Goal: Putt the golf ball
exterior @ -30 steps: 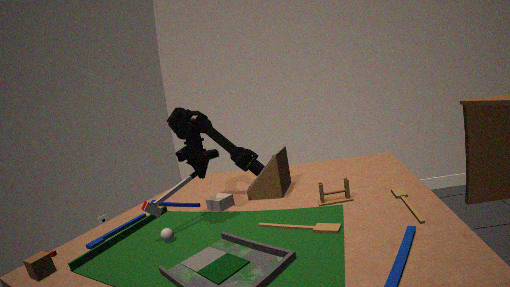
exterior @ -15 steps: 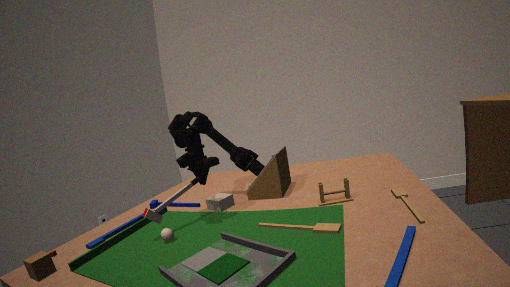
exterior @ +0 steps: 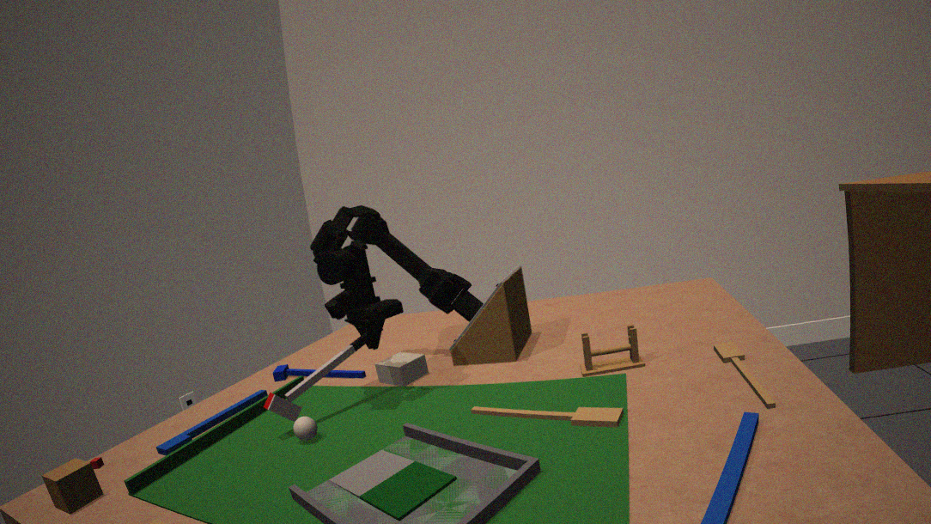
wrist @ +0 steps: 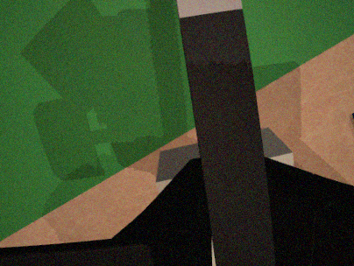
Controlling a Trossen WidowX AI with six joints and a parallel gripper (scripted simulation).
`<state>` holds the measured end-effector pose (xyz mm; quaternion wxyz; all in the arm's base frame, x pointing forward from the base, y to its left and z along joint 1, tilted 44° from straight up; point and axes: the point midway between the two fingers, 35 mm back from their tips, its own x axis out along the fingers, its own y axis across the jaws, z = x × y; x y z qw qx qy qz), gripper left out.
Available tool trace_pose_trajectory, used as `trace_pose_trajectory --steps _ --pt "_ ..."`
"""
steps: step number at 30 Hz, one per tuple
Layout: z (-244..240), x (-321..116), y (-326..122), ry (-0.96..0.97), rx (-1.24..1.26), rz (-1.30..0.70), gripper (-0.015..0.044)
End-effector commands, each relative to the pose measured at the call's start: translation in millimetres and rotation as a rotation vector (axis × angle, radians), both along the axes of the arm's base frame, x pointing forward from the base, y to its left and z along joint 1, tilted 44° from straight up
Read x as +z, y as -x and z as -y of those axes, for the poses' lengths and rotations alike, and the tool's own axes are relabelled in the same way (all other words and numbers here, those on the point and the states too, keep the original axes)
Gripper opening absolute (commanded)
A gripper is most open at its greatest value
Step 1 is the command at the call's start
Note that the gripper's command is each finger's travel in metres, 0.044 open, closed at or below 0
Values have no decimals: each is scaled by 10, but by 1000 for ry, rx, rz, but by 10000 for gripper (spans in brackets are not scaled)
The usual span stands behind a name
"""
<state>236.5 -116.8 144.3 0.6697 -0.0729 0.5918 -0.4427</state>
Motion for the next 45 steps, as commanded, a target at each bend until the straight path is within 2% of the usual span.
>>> trace_pose_trajectory --steps 1,19,28,36,45 --pt "49 -41 -3 6 5 3 0" --pt "107 -109 19 1 -1 0 0" --pt "305 62 158 9 5 3 0" --pt "281 27 140 3 -4 1 0" --pt "-378 -665 -464 -2 4 5 0"
